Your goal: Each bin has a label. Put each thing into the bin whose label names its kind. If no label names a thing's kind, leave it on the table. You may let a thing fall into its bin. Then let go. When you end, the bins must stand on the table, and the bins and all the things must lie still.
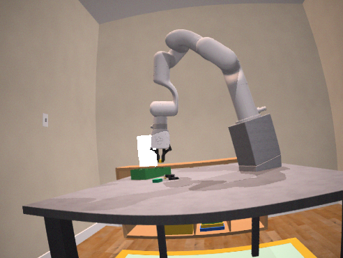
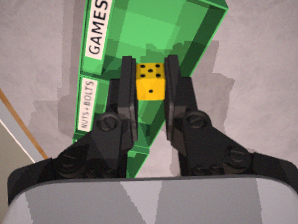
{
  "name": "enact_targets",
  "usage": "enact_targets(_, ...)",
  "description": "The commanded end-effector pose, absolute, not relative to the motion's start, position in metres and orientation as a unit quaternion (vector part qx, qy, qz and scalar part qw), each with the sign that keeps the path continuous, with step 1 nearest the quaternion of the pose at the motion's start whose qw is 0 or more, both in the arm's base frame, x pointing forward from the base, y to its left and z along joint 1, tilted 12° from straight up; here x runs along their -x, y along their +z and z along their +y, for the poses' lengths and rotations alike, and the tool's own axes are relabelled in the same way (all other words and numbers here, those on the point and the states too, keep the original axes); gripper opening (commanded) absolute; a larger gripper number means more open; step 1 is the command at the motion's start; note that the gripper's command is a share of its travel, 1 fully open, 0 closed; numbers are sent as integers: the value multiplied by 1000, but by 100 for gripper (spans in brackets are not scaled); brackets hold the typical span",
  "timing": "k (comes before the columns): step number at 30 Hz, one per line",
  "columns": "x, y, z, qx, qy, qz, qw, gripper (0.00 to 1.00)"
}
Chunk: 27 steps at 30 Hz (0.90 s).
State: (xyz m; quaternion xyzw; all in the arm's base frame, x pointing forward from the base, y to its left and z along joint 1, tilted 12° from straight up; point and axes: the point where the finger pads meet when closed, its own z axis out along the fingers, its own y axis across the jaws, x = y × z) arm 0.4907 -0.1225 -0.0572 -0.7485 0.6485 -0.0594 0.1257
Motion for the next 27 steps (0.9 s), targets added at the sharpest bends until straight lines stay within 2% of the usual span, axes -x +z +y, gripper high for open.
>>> enact_targets(1, -492, -56, -124, 715, -46, 688, 118, 0)
enact_targets(8, -491, -56, -124, 646, -21, 756, 108, 0)
enact_targets(27, -492, -56, -123, 644, -20, 757, 107, 0)
